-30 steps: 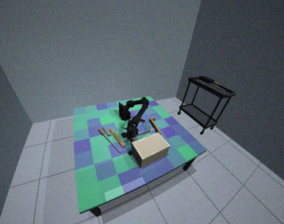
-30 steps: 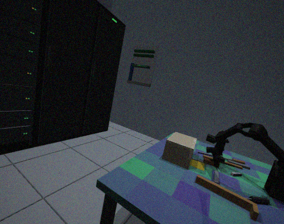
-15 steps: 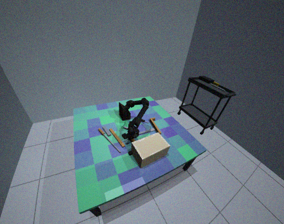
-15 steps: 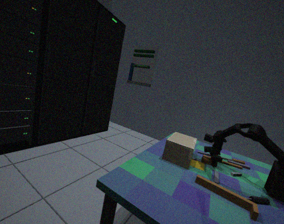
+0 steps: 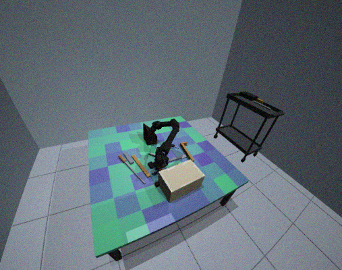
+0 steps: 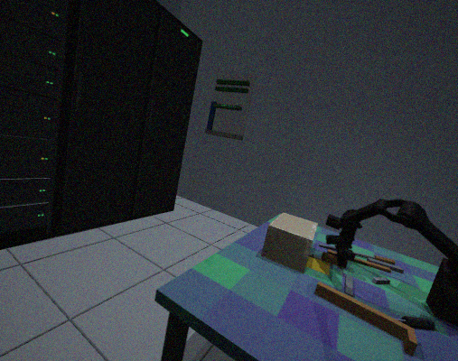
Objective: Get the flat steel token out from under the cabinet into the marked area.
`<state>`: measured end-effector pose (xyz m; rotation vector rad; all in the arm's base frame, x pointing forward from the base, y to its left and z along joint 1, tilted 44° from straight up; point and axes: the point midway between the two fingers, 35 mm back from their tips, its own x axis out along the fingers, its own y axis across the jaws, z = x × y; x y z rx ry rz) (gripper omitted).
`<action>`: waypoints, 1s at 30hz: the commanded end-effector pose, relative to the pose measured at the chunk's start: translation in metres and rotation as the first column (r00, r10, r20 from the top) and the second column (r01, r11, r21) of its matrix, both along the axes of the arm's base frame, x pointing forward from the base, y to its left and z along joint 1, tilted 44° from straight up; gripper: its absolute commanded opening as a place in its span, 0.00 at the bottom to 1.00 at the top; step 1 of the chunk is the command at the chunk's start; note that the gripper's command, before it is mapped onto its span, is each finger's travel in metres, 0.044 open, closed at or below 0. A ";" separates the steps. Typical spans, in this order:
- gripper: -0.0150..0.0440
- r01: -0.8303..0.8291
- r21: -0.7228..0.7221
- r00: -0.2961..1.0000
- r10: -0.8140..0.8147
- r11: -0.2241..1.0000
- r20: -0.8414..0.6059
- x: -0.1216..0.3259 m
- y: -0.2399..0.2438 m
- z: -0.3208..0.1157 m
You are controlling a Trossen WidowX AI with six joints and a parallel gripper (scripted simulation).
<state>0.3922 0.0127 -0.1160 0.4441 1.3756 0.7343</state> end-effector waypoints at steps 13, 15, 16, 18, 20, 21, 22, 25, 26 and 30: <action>0.25 0.002 -0.001 1.000 -0.002 1.000 0.001 0.016 0.002 0.002; 0.25 0.002 -0.001 1.000 -0.002 1.000 0.001 0.018 0.002 0.003; 0.25 0.002 -0.001 1.000 -0.002 1.000 0.001 0.019 0.002 0.003; 0.25 0.002 -0.001 1.000 -0.002 1.000 0.001 0.021 0.002 0.003; 0.25 0.002 -0.001 1.000 -0.002 1.000 0.002 0.023 0.002 0.004; 0.25 0.002 -0.001 1.000 -0.002 1.000 0.002 0.024 0.003 0.004; 0.25 0.002 -0.001 1.000 -0.002 1.000 0.002 0.024 0.003 0.004; 0.25 0.002 -0.001 1.000 -0.002 1.000 0.002 0.027 0.003 0.005; 0.25 0.002 -0.001 1.000 -0.002 1.000 0.002 0.027 0.004 0.005; 0.25 0.002 -0.001 1.000 -0.002 1.000 0.002 0.027 0.007 0.007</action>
